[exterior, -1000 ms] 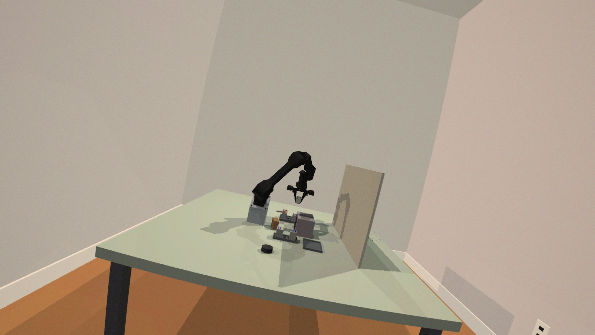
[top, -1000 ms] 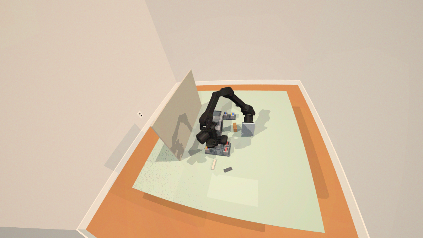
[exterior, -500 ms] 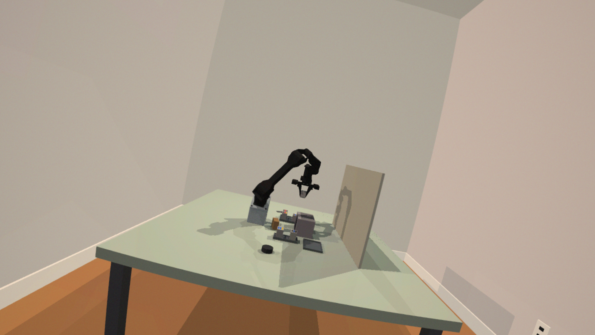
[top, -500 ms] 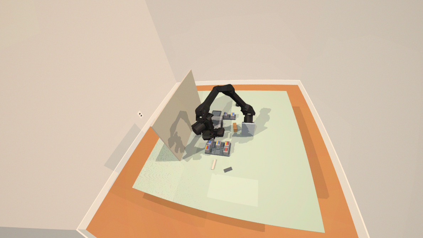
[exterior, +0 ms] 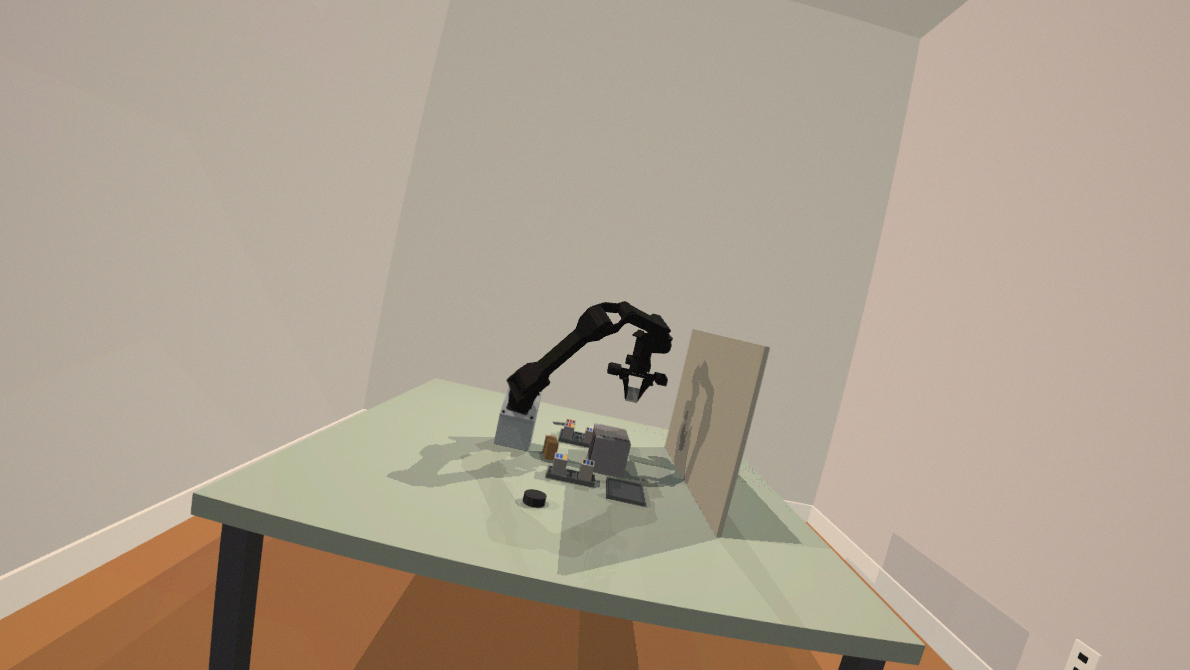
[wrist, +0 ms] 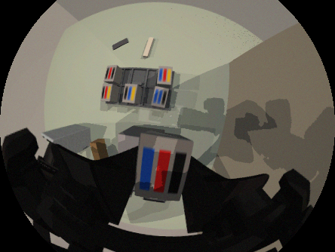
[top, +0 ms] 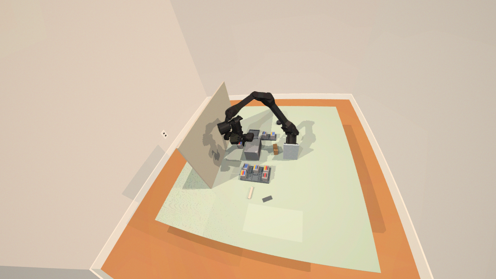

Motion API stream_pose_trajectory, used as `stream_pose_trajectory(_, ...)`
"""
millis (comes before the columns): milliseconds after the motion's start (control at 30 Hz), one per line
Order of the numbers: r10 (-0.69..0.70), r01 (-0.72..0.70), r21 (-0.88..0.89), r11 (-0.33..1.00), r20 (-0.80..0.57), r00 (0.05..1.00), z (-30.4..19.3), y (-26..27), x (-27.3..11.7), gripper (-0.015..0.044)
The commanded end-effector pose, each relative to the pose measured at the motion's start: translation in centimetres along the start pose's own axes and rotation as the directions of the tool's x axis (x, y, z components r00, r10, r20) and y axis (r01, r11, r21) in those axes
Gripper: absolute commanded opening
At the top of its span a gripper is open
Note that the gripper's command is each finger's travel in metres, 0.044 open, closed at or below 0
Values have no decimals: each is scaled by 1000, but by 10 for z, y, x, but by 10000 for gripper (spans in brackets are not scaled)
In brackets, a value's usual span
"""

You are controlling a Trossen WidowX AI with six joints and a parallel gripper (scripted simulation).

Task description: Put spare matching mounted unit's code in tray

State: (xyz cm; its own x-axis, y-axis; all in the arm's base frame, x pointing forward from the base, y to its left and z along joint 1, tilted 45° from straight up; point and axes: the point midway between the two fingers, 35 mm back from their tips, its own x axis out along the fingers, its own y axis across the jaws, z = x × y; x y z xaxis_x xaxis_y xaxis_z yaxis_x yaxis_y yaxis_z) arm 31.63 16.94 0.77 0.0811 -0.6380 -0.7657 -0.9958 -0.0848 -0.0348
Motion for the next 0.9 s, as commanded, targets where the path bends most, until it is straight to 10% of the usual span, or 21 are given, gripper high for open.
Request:
stream_pose_trajectory(0, -8, 8, -3, 1000, 0, 1000, -32, -12, -3, 0)
stream_pose_trajectory(867, -3, 4, 17, 1000, -84, 996, -272, -13, -4, 0)
